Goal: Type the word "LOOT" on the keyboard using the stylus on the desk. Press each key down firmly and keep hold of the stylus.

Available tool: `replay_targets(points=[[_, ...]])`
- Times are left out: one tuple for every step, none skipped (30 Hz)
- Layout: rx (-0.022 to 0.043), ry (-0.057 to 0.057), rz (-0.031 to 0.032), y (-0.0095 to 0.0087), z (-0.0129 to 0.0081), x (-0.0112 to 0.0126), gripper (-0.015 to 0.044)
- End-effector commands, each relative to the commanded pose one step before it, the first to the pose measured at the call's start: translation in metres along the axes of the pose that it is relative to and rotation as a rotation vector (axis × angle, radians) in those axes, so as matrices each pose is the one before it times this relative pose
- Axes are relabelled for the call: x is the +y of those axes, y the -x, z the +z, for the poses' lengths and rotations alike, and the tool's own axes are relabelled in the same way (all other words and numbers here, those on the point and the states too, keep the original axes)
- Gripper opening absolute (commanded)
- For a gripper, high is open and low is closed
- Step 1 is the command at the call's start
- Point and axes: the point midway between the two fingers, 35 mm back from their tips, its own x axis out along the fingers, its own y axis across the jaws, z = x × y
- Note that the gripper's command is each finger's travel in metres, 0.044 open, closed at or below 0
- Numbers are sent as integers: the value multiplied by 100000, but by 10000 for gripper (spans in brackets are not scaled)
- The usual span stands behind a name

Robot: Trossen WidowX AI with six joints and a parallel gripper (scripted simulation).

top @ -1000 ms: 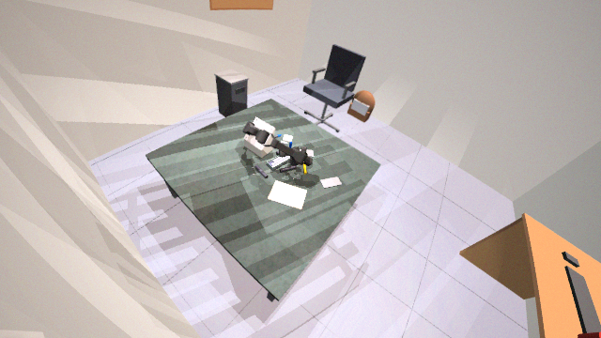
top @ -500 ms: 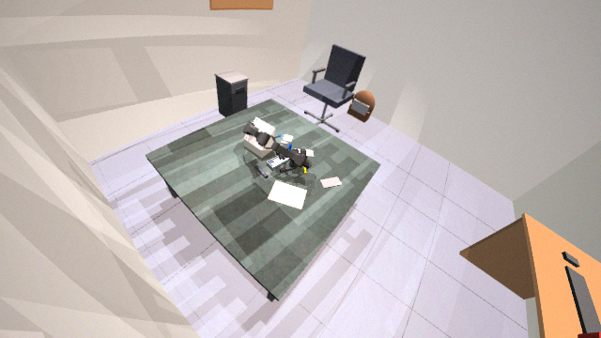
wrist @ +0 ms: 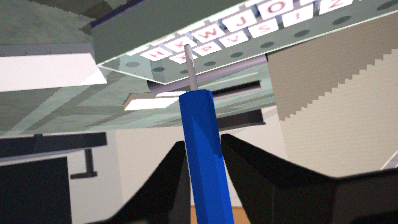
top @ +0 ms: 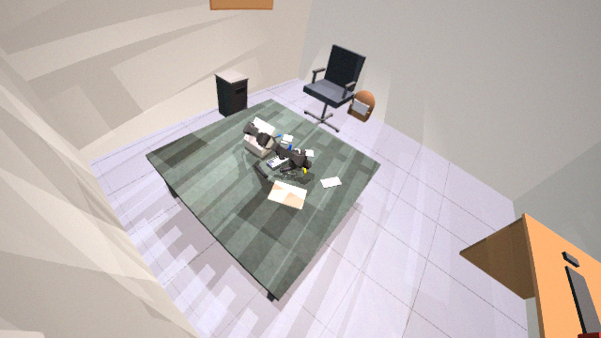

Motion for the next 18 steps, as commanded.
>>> replay_targets(points=[[-276,286,-107,-58,121,10,81],[0,0,0,0,0,0,81],[0,0,0,0,0,0,81],[0,0,0,0,0,0,81],[0,0,0,0,0,0,81],[0,0,-1,-8,-4,-22,81],[0,0,-1,-10,-5,-27,81],[0,0,-2,-12,-6,-33,81],[0,0,-1,-6,-3,-15,81],[0,0,0,0,0,0,81],[0,-1,-1,-11,20,0,81],[-1,-1,-1,-18,32,0,81],[-1,-1,-1,-28,49,0,81],[-1,-2,-2,-41,71,0,81],[-1,-2,-2,-40,68,-1,81],[0,-1,-1,-14,24,0,81],[-1,-1,-1,-19,32,0,81],[-1,-1,-1,-22,38,0,81]])
